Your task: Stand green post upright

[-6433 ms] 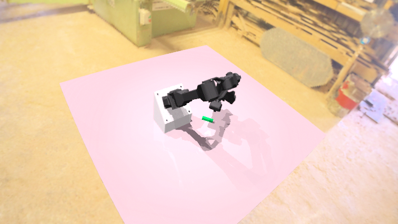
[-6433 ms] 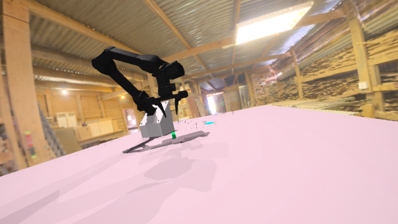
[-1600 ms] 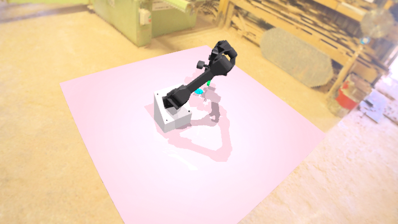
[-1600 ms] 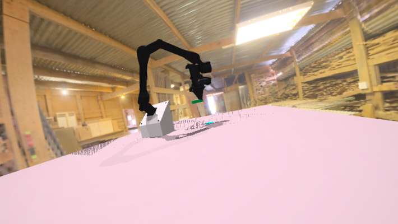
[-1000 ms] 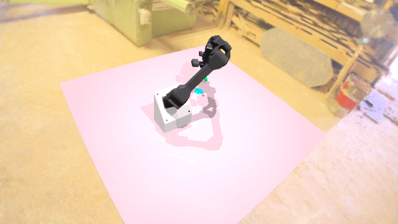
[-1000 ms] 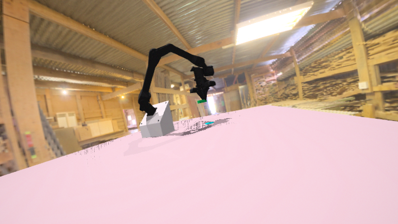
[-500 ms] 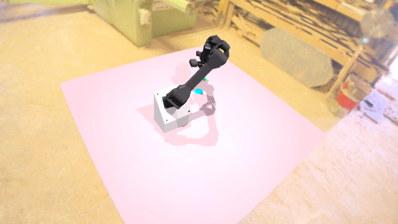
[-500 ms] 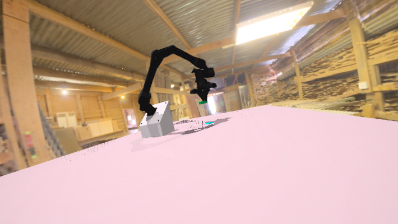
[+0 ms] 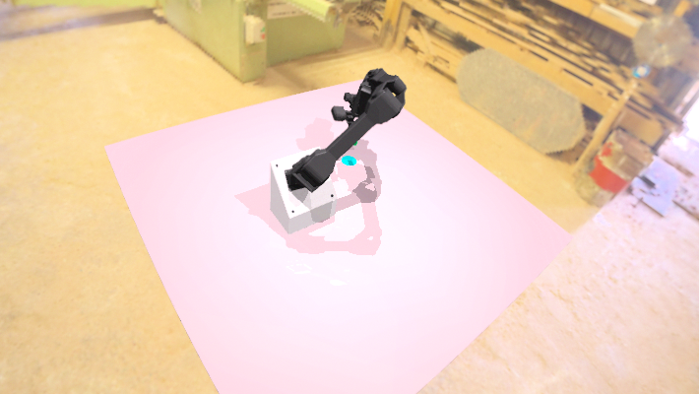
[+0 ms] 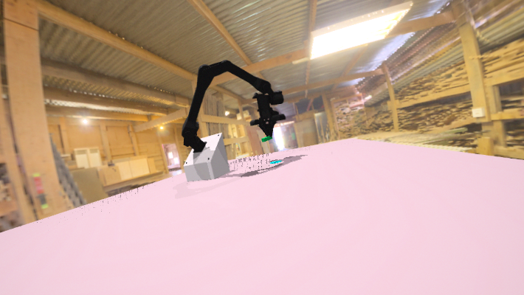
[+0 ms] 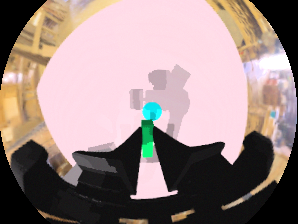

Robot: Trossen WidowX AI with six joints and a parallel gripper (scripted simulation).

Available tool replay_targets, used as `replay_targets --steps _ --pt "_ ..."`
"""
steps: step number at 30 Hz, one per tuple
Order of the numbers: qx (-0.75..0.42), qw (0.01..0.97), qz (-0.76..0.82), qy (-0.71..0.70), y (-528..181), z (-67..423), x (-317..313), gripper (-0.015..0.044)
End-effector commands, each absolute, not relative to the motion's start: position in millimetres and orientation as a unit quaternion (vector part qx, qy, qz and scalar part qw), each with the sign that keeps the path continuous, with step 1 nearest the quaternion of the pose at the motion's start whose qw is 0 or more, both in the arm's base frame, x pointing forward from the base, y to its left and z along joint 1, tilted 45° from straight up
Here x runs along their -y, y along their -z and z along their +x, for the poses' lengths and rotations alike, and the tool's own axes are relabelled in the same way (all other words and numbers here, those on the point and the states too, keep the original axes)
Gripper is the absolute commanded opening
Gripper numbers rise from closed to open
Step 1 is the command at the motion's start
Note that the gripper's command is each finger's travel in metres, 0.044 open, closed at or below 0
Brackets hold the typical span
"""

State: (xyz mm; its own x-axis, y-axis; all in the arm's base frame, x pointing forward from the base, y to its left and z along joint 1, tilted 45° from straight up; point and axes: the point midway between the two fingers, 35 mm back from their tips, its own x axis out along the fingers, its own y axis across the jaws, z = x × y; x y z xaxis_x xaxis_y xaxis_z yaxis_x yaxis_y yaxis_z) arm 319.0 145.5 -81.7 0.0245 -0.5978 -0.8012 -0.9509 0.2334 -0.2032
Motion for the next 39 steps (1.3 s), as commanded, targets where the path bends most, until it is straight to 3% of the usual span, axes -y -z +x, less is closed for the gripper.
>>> replay_targets --steps 1,39 --pt "-0.664 0.427 -0.571 -0.225 81.3 319.5 -145.2 0.0023" --pt "-0.648 0.492 -0.487 -0.318 101.1 316.9 -136.8 0.0023"
